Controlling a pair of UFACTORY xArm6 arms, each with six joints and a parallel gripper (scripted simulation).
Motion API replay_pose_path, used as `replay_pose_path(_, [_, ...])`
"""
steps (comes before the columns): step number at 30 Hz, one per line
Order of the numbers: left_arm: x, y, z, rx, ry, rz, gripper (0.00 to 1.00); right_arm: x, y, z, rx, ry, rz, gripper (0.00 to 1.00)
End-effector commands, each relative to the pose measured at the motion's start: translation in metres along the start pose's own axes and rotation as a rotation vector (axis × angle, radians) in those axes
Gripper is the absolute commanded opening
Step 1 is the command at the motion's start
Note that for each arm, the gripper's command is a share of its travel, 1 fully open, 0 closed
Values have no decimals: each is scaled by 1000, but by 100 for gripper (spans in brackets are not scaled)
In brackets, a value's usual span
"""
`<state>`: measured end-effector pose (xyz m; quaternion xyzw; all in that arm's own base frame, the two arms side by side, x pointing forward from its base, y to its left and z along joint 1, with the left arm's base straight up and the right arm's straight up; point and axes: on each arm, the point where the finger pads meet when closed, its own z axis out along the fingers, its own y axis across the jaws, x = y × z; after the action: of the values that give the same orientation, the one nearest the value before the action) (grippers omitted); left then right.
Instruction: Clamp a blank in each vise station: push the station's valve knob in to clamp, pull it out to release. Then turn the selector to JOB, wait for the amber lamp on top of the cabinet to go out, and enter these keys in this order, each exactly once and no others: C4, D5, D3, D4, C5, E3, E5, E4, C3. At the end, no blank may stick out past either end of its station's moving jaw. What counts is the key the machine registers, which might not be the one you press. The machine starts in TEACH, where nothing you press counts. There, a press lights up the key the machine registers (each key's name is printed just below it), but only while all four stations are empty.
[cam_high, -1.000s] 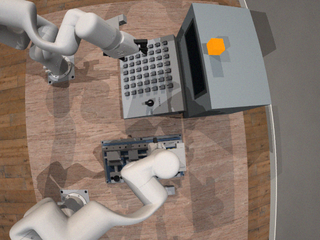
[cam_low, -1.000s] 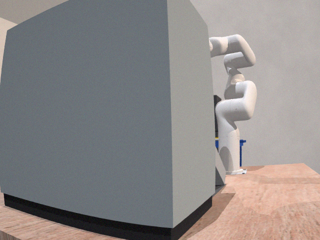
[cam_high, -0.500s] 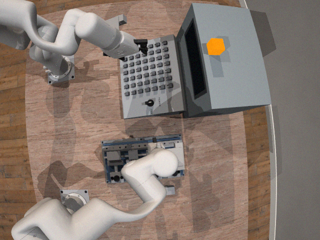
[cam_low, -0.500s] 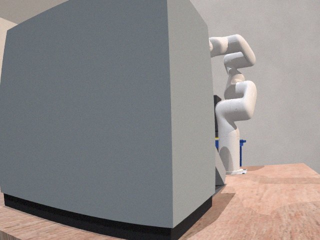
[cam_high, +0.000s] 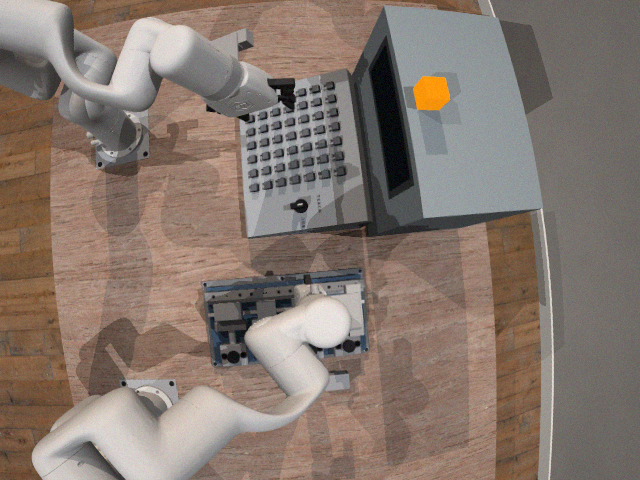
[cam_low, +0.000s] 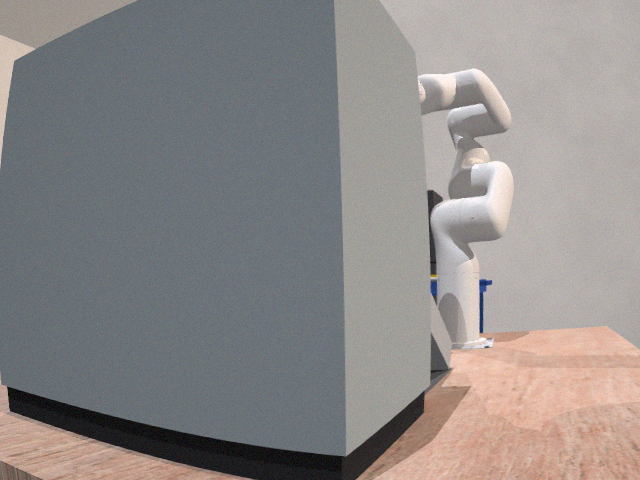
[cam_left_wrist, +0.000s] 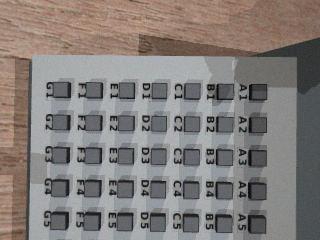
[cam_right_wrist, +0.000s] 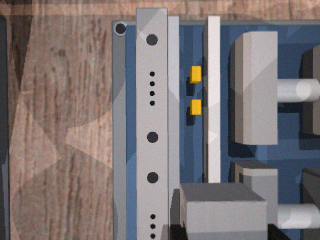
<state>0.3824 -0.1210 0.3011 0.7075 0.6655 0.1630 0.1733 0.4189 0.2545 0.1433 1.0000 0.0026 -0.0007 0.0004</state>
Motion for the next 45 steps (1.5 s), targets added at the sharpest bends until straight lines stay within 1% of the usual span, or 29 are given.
replay_pose_path(1, [0,2,-2,-5,-1,-1,100,2,-1,4,4,6,0,0])
replay_pose_path(45, [0,2,-2,-5,-1,-1,100,2,-1,14,4,6,1,0])
